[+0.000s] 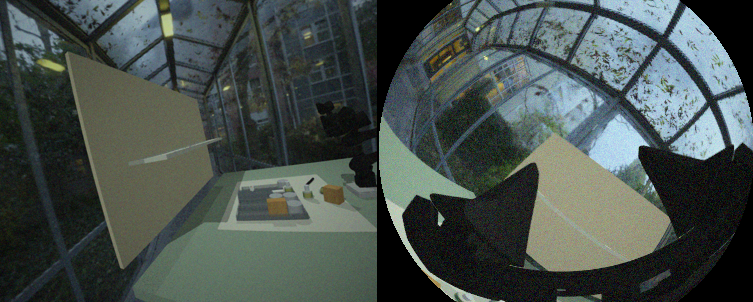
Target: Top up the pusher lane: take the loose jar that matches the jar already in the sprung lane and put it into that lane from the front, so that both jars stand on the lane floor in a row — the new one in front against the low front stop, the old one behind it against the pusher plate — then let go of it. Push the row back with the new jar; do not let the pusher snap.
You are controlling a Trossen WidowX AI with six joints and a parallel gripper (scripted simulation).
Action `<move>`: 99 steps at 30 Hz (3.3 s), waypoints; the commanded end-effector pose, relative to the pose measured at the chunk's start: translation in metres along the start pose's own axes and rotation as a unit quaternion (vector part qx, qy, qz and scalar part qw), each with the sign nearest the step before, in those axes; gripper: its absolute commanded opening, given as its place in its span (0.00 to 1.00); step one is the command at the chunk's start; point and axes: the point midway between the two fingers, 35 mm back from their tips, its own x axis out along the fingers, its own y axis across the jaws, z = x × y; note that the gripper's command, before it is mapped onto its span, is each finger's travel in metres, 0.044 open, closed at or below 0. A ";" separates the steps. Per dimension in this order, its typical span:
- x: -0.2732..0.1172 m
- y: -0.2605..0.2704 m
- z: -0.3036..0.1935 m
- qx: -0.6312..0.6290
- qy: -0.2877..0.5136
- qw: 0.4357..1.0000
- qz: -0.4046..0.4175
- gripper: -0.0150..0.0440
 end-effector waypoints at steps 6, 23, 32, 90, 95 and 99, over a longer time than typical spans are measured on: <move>0.024 -0.019 -0.072 0.203 0.111 0.972 -0.037 1.00; 0.024 0.072 -0.215 0.508 0.461 0.727 -0.027 1.00; -0.013 0.142 -0.230 0.529 0.641 0.556 0.027 1.00; -0.121 0.242 -0.202 0.371 0.873 0.272 0.165 1.00; -0.126 0.248 -0.205 0.371 0.873 0.272 0.165 1.00; -0.130 0.253 -0.207 0.371 0.873 0.272 0.165 1.00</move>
